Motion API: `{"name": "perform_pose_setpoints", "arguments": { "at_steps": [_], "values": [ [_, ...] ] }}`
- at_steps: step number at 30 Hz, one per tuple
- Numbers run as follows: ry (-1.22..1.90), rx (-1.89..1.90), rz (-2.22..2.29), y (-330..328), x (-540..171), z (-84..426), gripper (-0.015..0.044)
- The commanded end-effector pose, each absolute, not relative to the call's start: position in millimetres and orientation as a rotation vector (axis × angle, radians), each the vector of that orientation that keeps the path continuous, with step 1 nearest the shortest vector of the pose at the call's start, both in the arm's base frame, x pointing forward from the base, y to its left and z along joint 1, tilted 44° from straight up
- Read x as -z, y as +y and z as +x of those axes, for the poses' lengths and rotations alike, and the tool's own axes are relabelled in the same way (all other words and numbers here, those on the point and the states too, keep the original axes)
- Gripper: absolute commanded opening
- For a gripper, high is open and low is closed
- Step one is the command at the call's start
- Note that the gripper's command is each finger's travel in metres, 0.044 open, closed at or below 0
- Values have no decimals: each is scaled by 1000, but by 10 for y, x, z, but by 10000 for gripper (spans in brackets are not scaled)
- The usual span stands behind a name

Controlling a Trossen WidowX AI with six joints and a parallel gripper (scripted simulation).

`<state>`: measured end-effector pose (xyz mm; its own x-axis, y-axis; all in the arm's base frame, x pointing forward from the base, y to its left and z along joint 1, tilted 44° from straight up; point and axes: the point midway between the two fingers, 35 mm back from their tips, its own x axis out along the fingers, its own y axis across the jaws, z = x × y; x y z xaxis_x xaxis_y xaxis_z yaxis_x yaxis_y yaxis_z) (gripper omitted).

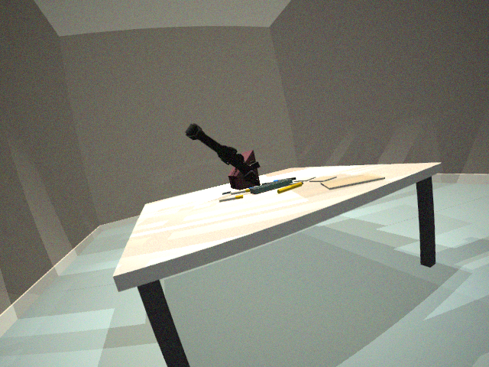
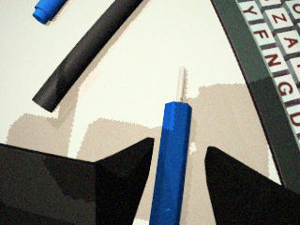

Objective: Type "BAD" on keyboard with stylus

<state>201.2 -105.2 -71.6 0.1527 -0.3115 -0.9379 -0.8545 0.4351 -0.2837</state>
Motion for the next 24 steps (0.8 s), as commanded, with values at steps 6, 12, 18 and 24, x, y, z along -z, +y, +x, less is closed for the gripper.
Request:
{"name": "perform_pose_setpoints", "arguments": {
  "at_steps": [6,12,18,24],
  "values": [
    [1418,-551,-1115,-1089,788,1986,150],
    [1418,-551,-1115,-1108,808,1982,150],
    [1421,-540,-1114,-1118,796,1988,124],
    [1421,-540,-1114,-1118,796,1988,5]
  ]
}}
